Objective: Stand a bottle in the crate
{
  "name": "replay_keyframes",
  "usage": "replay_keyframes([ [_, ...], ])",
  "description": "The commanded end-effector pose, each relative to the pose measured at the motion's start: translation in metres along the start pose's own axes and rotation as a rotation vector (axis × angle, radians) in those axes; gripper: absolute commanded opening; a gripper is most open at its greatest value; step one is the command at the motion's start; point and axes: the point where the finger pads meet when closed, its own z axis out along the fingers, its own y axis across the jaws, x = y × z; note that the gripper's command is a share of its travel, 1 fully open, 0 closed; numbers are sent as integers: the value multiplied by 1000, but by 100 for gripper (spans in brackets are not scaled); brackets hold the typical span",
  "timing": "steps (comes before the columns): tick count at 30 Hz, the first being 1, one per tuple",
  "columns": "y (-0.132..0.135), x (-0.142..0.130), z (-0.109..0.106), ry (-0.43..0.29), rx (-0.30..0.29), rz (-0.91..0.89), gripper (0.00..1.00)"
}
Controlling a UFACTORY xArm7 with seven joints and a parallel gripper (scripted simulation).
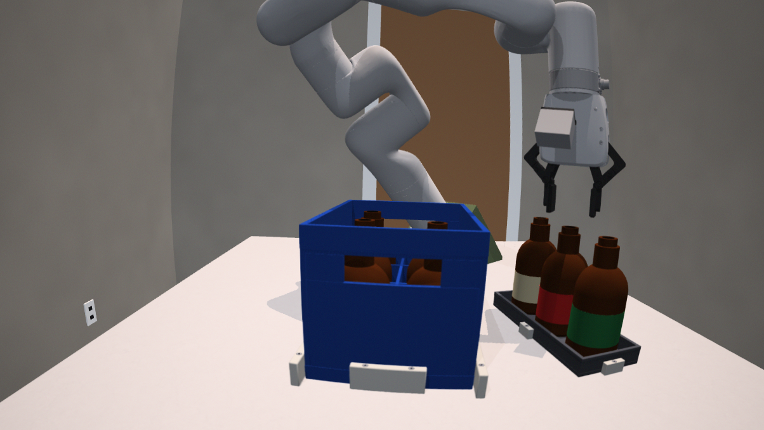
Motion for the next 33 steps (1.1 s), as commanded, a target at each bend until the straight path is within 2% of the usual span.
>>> replay_keyframes([
  [1, -1, 0, -2, 1, 5, 0, 65],
  [15, -1, 0, 4, 1, 5, 0, 65],
  [33, -1, 0, 22, 1, 5, 0, 65],
])
